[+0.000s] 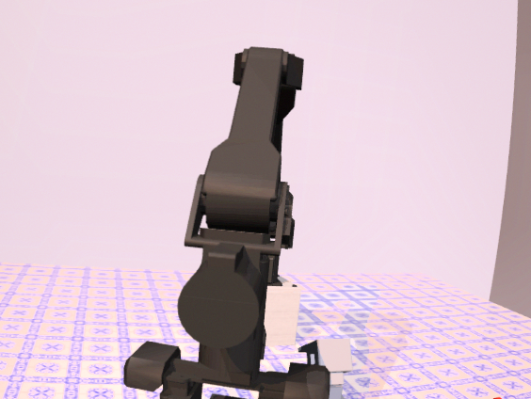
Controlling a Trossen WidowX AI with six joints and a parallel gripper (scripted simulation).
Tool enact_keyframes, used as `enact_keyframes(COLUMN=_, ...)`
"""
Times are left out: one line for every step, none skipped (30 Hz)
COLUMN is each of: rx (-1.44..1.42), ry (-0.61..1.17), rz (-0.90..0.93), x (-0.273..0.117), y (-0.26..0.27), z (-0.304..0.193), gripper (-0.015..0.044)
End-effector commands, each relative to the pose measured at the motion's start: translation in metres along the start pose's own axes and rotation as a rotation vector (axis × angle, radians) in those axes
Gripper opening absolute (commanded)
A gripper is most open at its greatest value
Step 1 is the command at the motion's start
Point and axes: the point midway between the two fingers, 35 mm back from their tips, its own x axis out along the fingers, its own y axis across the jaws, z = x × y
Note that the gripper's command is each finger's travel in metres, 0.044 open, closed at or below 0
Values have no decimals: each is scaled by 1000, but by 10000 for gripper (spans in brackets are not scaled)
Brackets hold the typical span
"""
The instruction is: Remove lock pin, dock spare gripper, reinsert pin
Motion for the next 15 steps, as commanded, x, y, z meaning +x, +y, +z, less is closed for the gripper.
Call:
enact_keyframes(rx=-5, ry=2, rz=4, x=4, y=1, z=0, gripper=0)
enact_keyframes(rx=0, ry=-1, rz=0, x=2, y=0, z=0, gripper=26)
enact_keyframes(rx=0, ry=-1, rz=0, x=2, y=0, z=0, gripper=53)
enact_keyframes(rx=0, ry=-1, rz=0, x=2, y=0, z=0, gripper=79)
enact_keyframes(rx=0, ry=-1, rz=0, x=2, y=0, z=0, gripper=105)
enact_keyframes(rx=0, ry=-1, rz=0, x=2, y=0, z=0, gripper=131)
enact_keyframes(rx=0, ry=-1, rz=0, x=2, y=0, z=0, gripper=157)
enact_keyframes(rx=0, ry=-1, rz=0, x=2, y=0, z=0, gripper=184)
enact_keyframes(rx=0, ry=-1, rz=0, x=2, y=0, z=0, gripper=210)
enact_keyframes(rx=0, ry=-1, rz=0, x=2, y=0, z=0, gripper=236)
enact_keyframes(rx=0, ry=-1, rz=0, x=2, y=0, z=0, gripper=263)
enact_keyframes(rx=0, ry=-1, rz=0, x=2, y=0, z=0, gripper=289)
enact_keyframes(rx=0, ry=-1, rz=0, x=2, y=0, z=0, gripper=315)
enact_keyframes(rx=0, ry=-1, rz=0, x=2, y=0, z=0, gripper=341)
enact_keyframes(rx=0, ry=-1, rz=0, x=2, y=0, z=0, gripper=368)
